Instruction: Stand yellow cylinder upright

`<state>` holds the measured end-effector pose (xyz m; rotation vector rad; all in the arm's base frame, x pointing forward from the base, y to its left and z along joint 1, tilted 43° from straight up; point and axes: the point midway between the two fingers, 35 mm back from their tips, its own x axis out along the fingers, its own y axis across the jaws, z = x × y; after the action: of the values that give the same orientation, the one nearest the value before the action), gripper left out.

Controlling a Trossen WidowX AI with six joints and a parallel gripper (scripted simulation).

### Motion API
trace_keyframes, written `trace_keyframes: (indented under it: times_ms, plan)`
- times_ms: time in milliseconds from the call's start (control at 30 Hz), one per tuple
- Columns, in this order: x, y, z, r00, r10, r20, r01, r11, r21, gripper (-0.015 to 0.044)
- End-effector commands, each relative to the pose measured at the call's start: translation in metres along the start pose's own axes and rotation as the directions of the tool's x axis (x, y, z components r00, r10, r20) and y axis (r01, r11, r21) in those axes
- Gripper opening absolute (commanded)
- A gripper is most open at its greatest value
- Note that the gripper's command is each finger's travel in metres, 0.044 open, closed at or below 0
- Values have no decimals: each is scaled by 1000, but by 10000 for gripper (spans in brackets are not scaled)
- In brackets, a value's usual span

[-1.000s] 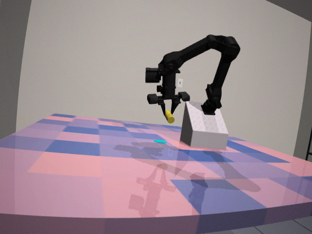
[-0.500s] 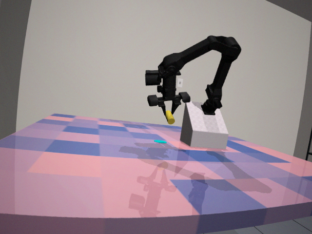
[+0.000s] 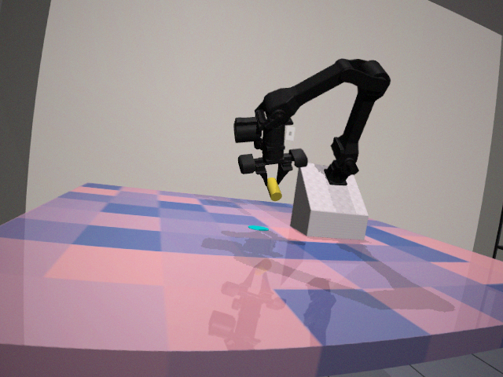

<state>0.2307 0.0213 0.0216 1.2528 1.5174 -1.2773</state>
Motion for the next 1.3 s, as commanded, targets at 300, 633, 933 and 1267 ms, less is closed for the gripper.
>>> trace_keyframes:
  times_ms: [300, 633, 933, 1267]
  plan:
    - [-1, 0, 0, 997, -6, 81, 5, 1000, 12, 105]
    - [-2, 0, -1, 991, -6, 134, 4, 1000, 19, 105]
    - [-3, 0, -1, 983, -5, 182, 0, 1000, 24, 105]
    - [-5, 0, -2, 969, -2, 248, -8, 999, 39, 105]
